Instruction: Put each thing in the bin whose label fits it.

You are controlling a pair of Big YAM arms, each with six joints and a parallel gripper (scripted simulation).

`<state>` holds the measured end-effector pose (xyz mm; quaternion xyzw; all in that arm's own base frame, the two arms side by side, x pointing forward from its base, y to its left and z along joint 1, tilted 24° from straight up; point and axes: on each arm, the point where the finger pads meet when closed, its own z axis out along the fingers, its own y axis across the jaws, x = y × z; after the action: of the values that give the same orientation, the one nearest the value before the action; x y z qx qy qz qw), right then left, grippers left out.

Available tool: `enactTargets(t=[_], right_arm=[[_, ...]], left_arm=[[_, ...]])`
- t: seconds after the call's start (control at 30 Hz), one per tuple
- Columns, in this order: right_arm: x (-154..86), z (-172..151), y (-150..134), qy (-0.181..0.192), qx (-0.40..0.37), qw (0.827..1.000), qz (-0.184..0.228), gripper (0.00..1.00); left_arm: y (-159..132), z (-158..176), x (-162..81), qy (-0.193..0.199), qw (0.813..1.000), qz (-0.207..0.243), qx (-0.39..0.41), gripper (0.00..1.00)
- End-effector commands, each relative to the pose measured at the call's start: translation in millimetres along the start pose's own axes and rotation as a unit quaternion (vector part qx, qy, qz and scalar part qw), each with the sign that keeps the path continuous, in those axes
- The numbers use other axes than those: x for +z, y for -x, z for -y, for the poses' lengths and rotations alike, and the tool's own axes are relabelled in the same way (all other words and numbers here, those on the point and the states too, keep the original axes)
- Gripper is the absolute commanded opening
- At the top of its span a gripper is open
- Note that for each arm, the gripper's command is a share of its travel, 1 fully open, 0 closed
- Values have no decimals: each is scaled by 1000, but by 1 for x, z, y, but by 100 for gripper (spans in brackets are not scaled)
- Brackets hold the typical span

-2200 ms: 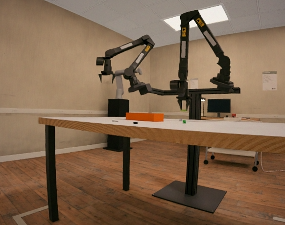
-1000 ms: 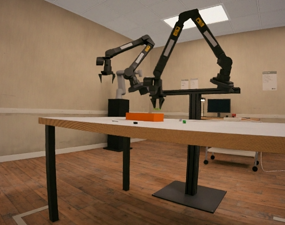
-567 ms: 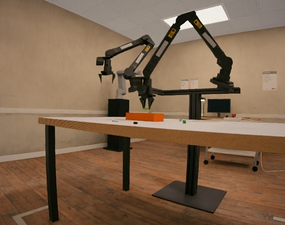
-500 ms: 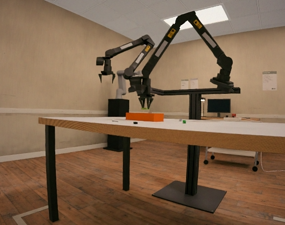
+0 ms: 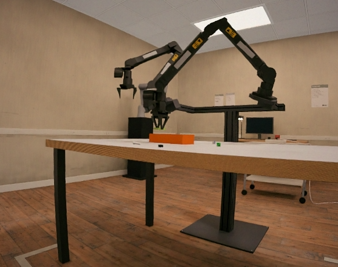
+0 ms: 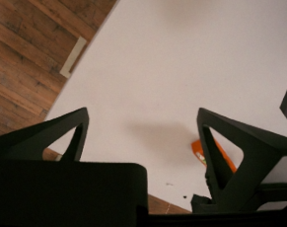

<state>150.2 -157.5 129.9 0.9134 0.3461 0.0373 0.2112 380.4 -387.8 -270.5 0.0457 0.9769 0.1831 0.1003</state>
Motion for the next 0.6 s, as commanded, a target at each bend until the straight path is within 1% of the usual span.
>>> enactTargets(t=[0.0,0.1,0.27,0.4,0.57], right_arm=[[-2,2,3,-3,5,1000,1,100],[-2,2,3,-3,5,1000,1,100],[-2,2,3,-3,5,1000,1,100],[-2,2,3,-3,5,1000,1,100],[-2,2,3,-3,5,1000,1,100]], left_arm=[[0,-5,1,7,1000,-5,15,34],[9,-1,-14,-10,1000,11,8,34],[9,-5,-13,-7,1000,8,5,34],[23,2,-21,-15,1000,15,0,34],[23,9,-26,-17,1000,18,3,34]])
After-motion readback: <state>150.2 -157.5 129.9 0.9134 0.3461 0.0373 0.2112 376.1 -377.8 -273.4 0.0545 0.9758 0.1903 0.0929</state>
